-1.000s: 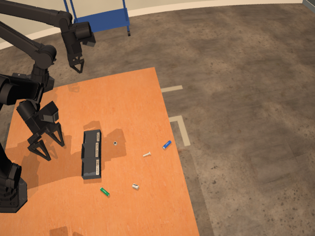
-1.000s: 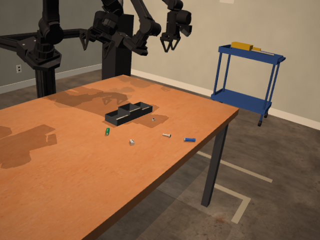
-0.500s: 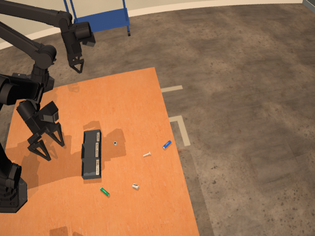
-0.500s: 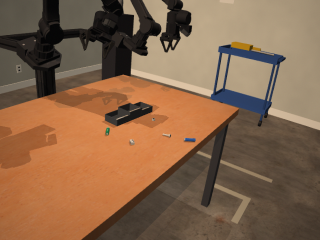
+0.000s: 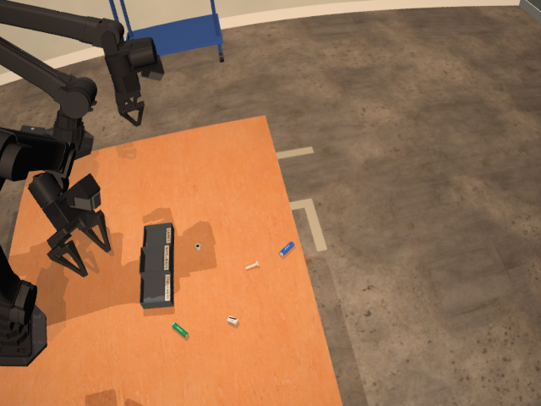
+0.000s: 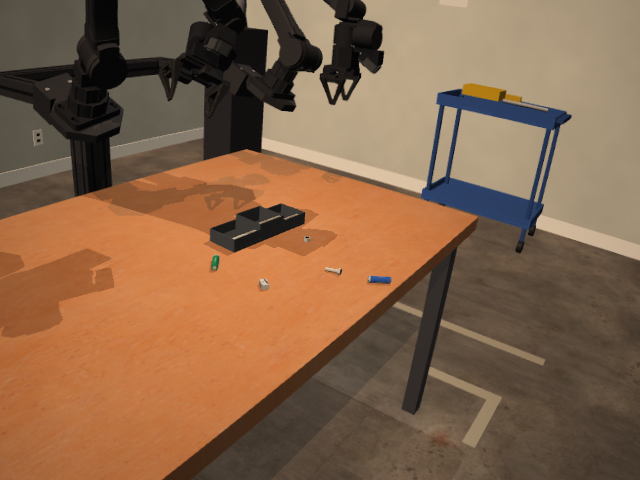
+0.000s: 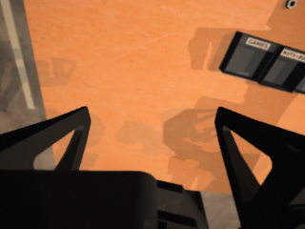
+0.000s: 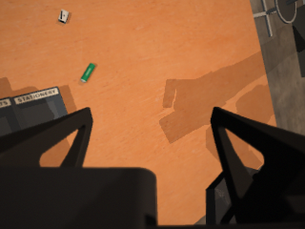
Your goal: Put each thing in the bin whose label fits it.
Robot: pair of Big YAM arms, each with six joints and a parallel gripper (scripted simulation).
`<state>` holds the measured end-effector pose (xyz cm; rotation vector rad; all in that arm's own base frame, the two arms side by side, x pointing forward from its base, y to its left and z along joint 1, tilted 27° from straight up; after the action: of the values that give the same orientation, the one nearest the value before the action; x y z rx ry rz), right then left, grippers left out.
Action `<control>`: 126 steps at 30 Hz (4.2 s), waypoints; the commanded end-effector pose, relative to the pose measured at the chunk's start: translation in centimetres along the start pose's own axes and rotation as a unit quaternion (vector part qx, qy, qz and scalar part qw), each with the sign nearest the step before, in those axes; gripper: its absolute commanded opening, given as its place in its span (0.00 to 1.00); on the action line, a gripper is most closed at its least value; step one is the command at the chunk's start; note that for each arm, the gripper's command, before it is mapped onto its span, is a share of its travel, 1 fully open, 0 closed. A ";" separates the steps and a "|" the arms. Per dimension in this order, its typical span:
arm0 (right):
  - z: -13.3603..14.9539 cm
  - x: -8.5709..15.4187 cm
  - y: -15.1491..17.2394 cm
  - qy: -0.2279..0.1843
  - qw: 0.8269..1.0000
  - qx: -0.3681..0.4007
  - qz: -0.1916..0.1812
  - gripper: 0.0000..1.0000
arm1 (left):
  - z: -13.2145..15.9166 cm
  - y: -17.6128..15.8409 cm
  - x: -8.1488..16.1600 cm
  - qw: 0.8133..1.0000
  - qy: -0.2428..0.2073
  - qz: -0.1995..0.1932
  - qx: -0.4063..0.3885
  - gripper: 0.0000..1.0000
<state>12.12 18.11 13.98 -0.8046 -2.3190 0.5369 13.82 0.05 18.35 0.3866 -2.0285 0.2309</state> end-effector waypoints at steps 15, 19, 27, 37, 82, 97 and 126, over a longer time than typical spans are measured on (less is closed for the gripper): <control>0.0 0.0 0.0 0.000 1.000 0.000 0.000 1.00 | 0.4 0.3 -0.3 1.000 0.006 -0.003 -0.001 1.00; 0.0 0.0 0.0 0.000 1.000 0.000 0.000 1.00 | 0.4 0.3 -0.3 1.000 0.006 -0.003 -0.001 1.00; 0.8 -1.6 1.0 0.001 1.000 0.004 0.005 1.00 | 0.4 0.3 -0.3 1.000 0.006 -0.003 -0.001 1.00; 4.2 -8.0 5.2 0.002 1.000 0.005 0.006 1.00 | 0.4 0.3 -0.3 1.000 0.006 -0.003 -0.001 1.00; -4.4 -3.1 14.1 0.170 0.928 0.104 -0.315 1.00 | 0.4 0.3 -0.3 1.000 0.006 -0.003 -0.001 1.00; -4.0 -3.4 13.9 0.173 0.928 0.106 -0.311 1.00 | 0.4 0.3 -0.3 1.000 0.006 -0.003 -0.001 1.00; -4.2 -11.8 22.0 0.183 0.932 0.072 -0.304 1.00 | 0.4 0.3 -0.3 1.000 0.006 -0.003 -0.001 1.00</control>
<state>28.67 25.91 1.13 -0.1216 -1.9782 0.2393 13.82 0.05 18.35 0.3866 -2.0285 0.2309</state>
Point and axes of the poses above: on each arm, the point where the finger pads meet when closed, its own x axis back along the fingers, its own y axis across the jaws, z = x × y, the point moved 10 cm from there along x, back along the fingers, and after that the axes turned 13 degrees about x, right-handed, at the moved point
